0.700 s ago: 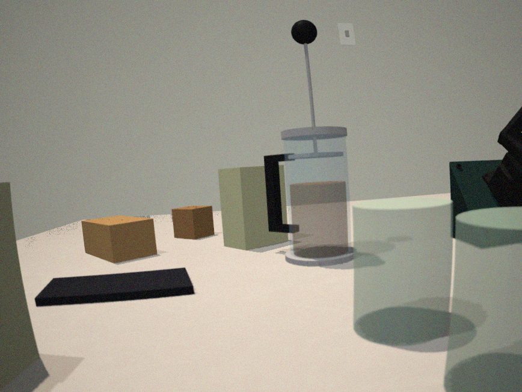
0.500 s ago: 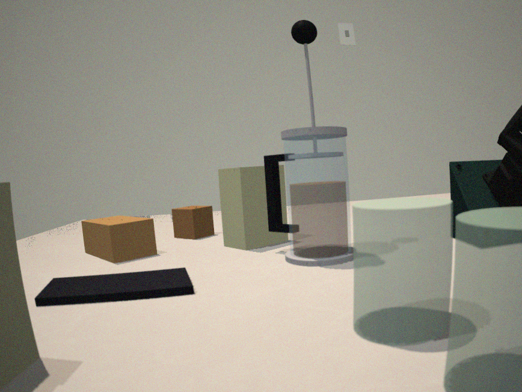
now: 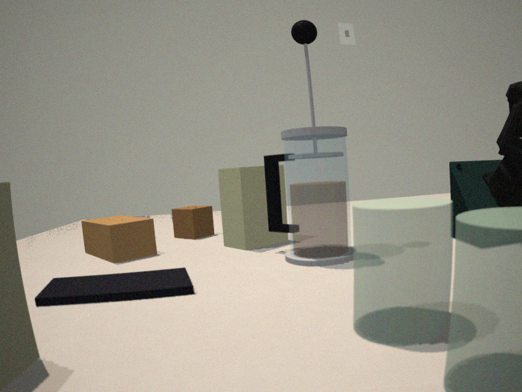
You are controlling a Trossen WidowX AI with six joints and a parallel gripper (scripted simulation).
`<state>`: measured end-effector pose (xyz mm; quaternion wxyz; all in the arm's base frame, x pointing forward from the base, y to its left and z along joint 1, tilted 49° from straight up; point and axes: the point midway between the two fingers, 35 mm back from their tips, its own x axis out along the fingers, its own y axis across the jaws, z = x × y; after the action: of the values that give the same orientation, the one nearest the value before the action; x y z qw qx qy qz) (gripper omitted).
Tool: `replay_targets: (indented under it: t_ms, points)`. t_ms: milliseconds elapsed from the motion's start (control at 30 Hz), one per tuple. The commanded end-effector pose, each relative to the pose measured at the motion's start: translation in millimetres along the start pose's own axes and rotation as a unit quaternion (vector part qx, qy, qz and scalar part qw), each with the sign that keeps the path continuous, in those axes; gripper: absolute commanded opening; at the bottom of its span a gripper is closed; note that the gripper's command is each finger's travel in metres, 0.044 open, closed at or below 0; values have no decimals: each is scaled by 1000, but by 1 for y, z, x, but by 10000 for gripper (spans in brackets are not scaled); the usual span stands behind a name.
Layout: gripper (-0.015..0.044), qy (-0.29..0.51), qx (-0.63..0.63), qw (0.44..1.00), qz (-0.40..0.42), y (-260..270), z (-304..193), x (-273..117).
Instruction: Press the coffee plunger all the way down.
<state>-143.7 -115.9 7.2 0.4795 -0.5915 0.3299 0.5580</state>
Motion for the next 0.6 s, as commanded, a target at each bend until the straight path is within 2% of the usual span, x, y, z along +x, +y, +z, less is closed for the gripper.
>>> replay_targets:
  t_ms: [0, 133, 267, 567]
  points:
    - [440, 81, -341, 936, -18, -21, -70, -20]
    - [440, 129, -498, 857, -19, -38, -101, -33]
    - [440, 175, -631, 756, -13, -60, -130, -46]
    - [440, 269, -845, 462, 24, -120, -183, -76]
